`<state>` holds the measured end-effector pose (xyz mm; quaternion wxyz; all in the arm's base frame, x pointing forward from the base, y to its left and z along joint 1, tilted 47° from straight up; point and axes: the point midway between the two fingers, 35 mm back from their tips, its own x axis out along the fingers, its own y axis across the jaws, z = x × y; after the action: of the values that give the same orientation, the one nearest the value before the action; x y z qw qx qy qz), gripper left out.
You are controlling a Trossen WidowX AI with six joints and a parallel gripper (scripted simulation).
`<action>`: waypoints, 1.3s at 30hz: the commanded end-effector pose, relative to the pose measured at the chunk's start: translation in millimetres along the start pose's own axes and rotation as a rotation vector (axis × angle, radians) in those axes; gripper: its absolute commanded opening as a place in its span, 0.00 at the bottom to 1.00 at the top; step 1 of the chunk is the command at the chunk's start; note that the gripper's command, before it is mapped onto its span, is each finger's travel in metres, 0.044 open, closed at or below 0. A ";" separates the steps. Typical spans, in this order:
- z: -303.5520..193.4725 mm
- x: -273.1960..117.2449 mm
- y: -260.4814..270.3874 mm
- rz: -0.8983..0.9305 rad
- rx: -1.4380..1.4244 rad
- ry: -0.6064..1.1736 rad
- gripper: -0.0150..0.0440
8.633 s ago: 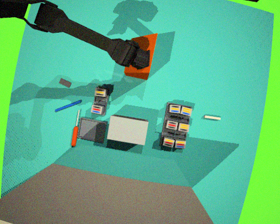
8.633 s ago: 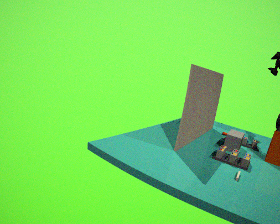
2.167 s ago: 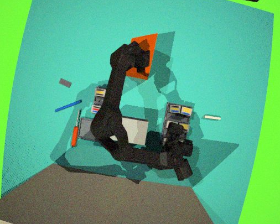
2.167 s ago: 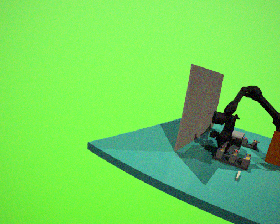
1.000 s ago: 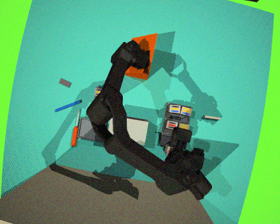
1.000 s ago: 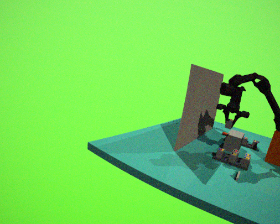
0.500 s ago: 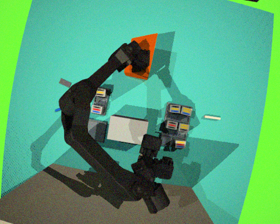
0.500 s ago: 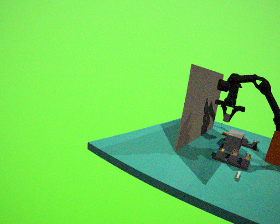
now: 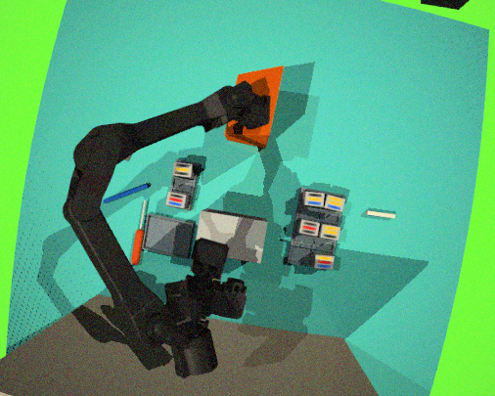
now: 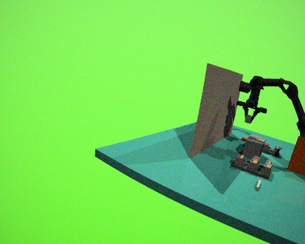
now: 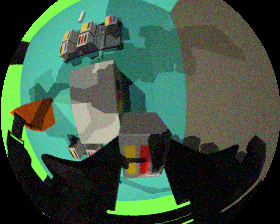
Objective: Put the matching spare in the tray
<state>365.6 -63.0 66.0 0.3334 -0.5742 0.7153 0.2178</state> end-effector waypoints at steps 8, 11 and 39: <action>-82.4 1.5 8.0 0.003 -0.011 0.033 0.25; -105.4 1.7 13.1 0.005 -0.011 0.044 0.25; -145.7 19.5 23.0 0.011 -0.010 0.063 0.25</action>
<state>309.2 -170.1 153.4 0.3089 -0.5789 0.7274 0.2012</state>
